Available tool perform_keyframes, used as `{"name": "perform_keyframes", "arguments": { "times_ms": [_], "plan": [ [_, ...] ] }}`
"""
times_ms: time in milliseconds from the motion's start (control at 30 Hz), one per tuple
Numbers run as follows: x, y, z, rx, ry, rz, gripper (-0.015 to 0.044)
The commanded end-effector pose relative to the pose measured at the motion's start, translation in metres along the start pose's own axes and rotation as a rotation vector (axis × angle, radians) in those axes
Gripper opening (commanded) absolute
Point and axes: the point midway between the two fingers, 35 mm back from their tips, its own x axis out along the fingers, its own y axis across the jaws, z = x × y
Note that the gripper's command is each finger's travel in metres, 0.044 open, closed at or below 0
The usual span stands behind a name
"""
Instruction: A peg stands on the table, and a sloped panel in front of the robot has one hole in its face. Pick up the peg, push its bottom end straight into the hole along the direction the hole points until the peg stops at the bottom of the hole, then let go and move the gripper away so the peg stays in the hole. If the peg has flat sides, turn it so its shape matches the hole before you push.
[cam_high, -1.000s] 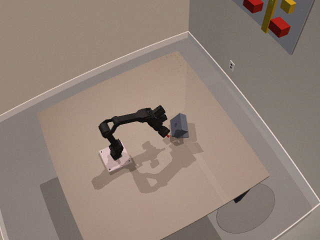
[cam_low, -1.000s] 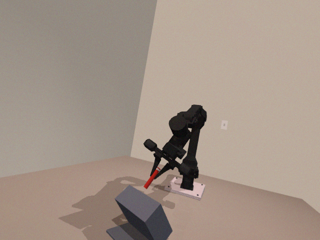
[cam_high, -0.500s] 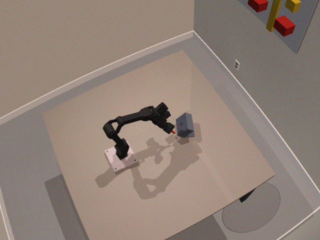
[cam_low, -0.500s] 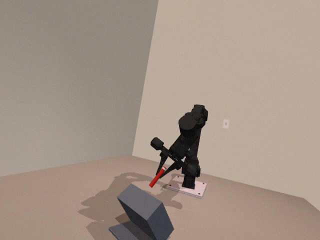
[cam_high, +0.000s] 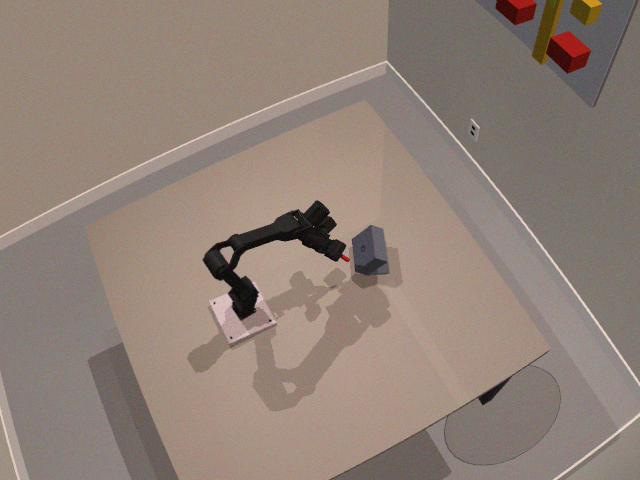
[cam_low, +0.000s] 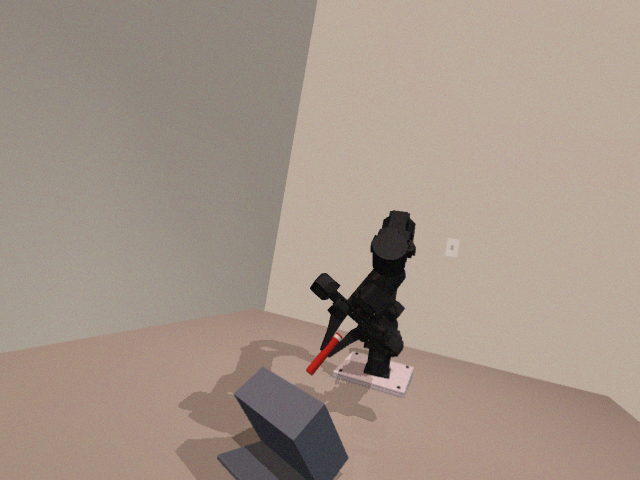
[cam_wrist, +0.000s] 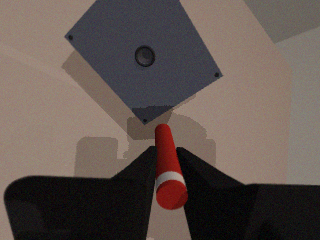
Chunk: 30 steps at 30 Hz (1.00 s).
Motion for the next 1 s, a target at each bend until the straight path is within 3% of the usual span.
{"name": "perform_keyframes", "arguments": {
  "times_ms": [0, 967],
  "plan": [
    [-0.003, 0.004, 0.003, -0.025, -0.024, -0.014, 0.0000],
    [-0.023, 0.027, 0.019, -0.143, -0.162, -0.084, 0.0000]
  ]
}}
